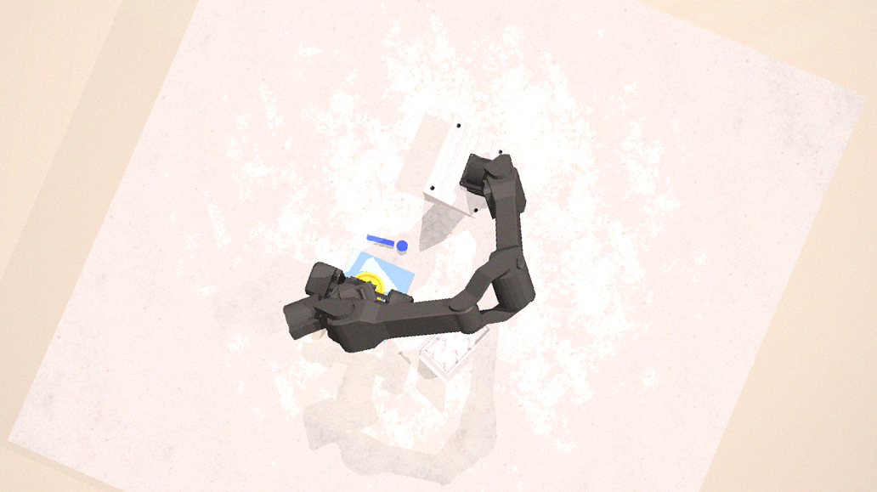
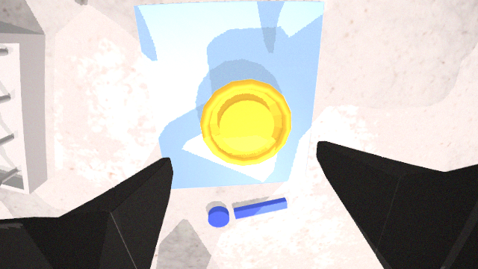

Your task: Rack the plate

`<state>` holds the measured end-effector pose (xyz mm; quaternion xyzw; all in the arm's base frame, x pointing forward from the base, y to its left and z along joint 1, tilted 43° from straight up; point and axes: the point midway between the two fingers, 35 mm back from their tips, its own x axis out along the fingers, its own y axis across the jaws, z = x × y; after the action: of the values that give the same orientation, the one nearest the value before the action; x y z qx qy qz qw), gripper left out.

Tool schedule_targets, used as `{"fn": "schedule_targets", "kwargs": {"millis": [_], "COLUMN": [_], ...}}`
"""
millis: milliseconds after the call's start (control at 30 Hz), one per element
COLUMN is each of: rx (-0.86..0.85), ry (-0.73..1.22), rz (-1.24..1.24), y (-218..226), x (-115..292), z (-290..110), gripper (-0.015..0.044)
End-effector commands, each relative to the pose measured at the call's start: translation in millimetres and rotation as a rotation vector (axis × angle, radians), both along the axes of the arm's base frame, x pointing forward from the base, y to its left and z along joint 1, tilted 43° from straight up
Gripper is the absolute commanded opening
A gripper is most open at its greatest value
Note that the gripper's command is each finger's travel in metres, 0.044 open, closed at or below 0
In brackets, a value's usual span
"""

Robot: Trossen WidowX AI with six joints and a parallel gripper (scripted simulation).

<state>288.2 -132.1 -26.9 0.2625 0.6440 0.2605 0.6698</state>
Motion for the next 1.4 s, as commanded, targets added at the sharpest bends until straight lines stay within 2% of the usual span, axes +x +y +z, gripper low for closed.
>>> {"fn": "schedule_targets", "kwargs": {"millis": [0,1300,1367], "rx": [-0.015,-0.013,-0.013], "ry": [-0.005,-0.006,-0.006], "rz": [-0.017,-0.017,-0.017], "y": [-2.5,37.4,37.4], "x": [-0.1,0.4,0.4], "z": [-3.5,-47.9,-47.9], "gripper": [0.04,0.04,0.0387]}}
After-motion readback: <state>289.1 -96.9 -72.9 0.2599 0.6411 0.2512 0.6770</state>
